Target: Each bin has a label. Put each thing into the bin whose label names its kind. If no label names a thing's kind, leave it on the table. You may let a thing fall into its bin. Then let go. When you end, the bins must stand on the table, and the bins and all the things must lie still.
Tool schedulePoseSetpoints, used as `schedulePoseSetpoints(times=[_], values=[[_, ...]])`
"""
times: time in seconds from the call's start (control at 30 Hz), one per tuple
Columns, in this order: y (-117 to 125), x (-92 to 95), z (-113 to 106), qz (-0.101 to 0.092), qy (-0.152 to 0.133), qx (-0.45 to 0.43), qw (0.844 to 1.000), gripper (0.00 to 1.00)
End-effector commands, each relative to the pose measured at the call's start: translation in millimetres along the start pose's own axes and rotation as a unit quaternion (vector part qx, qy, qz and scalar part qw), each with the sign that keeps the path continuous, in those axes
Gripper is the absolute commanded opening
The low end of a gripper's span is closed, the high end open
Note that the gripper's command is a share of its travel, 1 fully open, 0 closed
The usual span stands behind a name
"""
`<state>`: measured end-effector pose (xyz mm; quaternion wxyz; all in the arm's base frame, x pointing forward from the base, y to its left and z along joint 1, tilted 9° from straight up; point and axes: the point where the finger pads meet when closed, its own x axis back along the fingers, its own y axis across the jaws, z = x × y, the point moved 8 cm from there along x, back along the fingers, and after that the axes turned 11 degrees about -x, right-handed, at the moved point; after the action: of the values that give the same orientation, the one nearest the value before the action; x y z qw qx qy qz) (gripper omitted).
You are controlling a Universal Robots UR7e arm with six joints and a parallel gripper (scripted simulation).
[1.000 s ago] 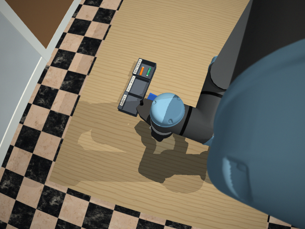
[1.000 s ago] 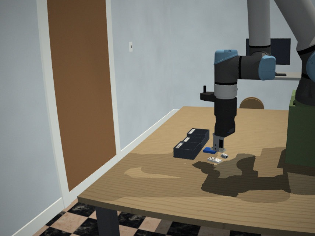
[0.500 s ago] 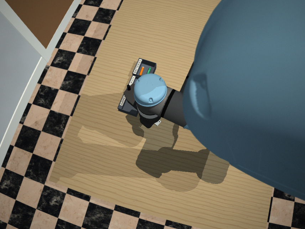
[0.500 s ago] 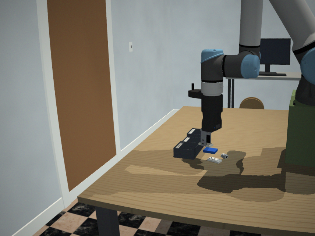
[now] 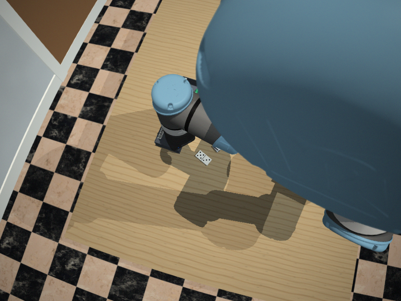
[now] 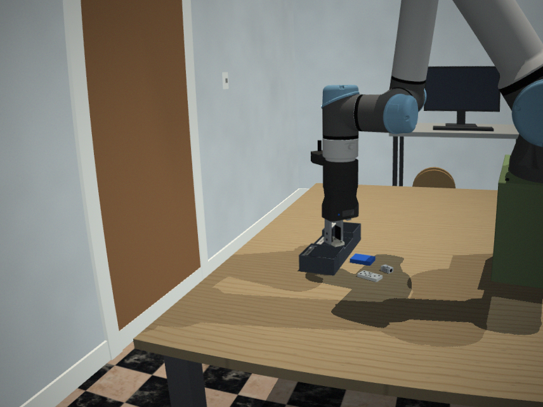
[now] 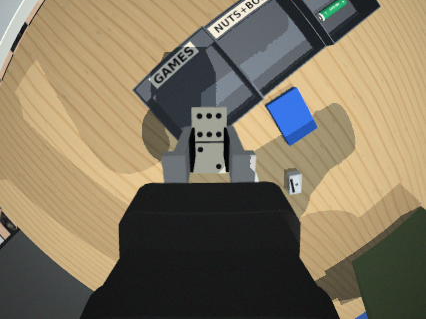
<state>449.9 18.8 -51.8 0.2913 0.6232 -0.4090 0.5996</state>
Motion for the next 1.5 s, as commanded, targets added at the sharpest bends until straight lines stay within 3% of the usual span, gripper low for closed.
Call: schedulePoseSetpoints(times=[0.0,0.27,0.77,0.83,0.87,0.9,1.47], values=[[-11.2,-1.0,26.5,-0.002,0.001,-0.078,0.997,0.49],[-11.0,-1.0,26.4,0.000,0.001,-0.161,0.987,0.49],[-11.3,-1.0,27.1,-0.002,0.000,-0.377,0.926,0.49],[-11.3,-1.0,27.1,-0.002,0.000,-0.377,0.926,0.49],[-11.5,-1.0,27.0,-0.004,0.001,-0.413,0.911,0.49],[-11.6,-1.0,26.9,-0.004,0.002,-0.421,0.907,0.49],[-11.7,-1.0,26.7,-0.004,0.002,-0.423,0.906,0.49]])
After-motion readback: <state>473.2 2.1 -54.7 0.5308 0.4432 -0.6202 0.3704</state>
